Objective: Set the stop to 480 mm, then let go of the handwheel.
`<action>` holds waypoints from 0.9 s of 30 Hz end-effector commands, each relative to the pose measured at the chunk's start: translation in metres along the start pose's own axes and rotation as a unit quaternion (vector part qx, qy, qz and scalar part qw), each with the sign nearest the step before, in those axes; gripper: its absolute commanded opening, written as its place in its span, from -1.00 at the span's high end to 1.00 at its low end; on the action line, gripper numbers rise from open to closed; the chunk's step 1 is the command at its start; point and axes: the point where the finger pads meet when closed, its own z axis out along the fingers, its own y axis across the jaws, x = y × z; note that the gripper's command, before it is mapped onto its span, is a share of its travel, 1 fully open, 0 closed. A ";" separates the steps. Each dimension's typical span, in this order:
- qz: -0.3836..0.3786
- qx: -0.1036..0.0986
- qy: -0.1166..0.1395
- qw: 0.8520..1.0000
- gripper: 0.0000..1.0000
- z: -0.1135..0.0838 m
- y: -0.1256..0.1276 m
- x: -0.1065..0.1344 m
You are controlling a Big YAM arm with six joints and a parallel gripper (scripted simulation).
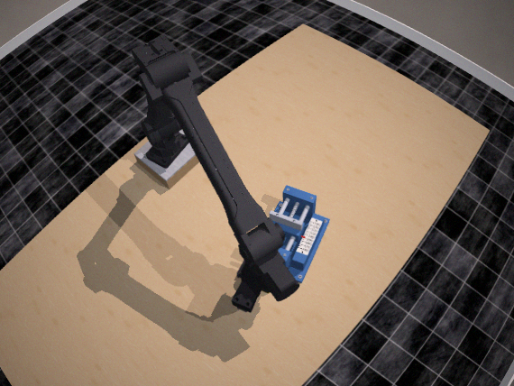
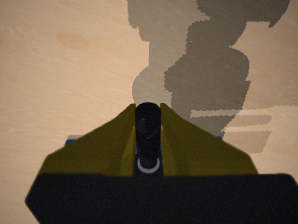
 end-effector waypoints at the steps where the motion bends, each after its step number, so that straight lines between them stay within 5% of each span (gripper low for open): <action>1: -0.002 -0.037 -0.018 0.999 0.87 -0.021 0.044 -0.007; 27: -0.002 -0.041 -0.019 0.999 0.87 -0.029 0.057 -0.007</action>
